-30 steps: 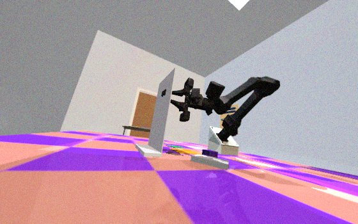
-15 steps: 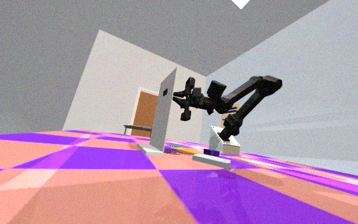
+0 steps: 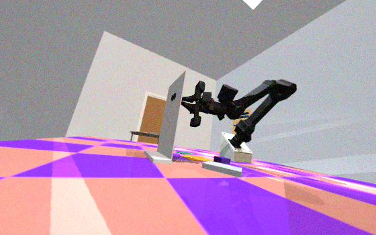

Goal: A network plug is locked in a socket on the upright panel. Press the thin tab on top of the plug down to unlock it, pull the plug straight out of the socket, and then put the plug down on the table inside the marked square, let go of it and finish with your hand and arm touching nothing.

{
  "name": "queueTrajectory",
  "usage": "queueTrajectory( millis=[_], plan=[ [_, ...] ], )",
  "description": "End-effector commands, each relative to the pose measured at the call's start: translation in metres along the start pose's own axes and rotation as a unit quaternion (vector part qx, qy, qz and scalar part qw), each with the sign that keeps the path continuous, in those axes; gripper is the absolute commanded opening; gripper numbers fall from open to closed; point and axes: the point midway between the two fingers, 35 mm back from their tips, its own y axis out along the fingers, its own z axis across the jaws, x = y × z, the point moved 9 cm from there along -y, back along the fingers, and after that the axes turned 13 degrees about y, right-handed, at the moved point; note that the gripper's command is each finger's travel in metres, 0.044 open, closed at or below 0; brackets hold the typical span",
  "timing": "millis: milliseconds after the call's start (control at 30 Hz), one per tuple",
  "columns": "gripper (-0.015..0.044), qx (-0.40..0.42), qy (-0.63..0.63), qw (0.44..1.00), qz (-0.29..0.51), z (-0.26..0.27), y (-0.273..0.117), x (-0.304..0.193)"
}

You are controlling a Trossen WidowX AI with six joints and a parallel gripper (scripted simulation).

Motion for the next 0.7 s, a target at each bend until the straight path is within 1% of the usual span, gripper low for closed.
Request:
queueTrajectory(
  millis=[0, 667],
  plan=[
    [0.0000, 0.001, 0.001, 1.000, 0.001, 0.000, -0.004, -0.001],
    [0.0000, 0.001, 0.001, 1.000, 0.002, -0.001, -0.015, -0.004]
  ],
)
